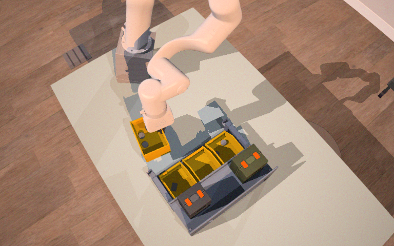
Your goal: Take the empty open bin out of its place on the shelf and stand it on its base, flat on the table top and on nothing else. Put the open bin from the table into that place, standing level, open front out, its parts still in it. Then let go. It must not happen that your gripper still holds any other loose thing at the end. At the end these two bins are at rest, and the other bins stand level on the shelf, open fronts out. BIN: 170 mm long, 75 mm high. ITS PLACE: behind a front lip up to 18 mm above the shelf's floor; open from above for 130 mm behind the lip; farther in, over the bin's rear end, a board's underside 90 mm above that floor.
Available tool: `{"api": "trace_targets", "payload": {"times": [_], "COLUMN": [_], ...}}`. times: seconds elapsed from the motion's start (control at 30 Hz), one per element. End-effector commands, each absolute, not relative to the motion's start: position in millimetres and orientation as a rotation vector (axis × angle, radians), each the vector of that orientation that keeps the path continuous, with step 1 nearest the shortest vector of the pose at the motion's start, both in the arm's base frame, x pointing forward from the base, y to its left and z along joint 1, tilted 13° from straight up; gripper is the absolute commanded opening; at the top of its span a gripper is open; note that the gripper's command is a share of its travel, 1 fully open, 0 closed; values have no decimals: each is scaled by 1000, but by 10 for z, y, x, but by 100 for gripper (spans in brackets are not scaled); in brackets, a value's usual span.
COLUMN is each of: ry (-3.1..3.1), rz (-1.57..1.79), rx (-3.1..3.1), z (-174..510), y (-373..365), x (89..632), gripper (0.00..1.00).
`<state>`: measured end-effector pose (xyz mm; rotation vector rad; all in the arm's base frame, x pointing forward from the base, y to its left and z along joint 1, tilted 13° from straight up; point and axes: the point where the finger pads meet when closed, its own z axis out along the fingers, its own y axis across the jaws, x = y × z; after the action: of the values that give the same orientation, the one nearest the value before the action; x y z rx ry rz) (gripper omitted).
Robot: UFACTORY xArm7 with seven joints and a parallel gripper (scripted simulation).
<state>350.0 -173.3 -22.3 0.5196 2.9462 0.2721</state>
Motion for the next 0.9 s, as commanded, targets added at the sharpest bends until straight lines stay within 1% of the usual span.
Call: {"api": "trace_targets", "payload": {"times": [0.0,0.33,0.57,0.87], "ry": [2943,2951,2964,2964], "rz": [270,264,249,248], "rx": [521,446,260,247], "z": [-210,-227,-269,-272], "y": [-1744,-1799,-1934,-1944], "x": [3506,3453,3324,3315], "gripper": [0,0,0,0]}}
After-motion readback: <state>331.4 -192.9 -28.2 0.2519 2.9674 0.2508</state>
